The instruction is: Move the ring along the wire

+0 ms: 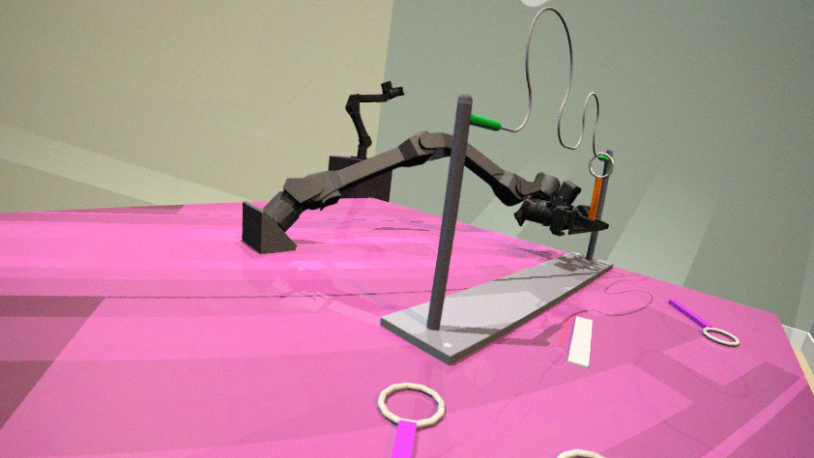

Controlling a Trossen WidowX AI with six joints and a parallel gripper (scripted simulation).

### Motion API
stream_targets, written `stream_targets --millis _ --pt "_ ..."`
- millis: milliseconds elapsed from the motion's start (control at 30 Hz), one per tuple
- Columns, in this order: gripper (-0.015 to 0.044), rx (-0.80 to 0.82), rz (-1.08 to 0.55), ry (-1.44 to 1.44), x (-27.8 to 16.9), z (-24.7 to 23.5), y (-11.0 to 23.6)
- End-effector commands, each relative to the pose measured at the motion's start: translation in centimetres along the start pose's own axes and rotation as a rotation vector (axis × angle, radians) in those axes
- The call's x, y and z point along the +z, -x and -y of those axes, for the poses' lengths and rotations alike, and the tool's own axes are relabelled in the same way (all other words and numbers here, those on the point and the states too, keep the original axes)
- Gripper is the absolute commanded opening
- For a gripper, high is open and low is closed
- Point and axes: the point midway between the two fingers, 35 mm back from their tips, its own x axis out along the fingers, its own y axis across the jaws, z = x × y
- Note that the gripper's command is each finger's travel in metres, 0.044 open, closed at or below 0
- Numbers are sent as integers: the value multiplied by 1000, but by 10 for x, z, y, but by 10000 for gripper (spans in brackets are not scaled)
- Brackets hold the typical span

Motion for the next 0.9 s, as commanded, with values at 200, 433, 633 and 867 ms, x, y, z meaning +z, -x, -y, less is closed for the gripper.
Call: stream_targets --millis 200,433,633,867 --pt "-24 0 0 0 0 0 0" --pt "-150 0 0 0 0 0 0" --pt "-150 0 0 0 3 0 0" --pt "-150 2 1 -1 17 2 0"
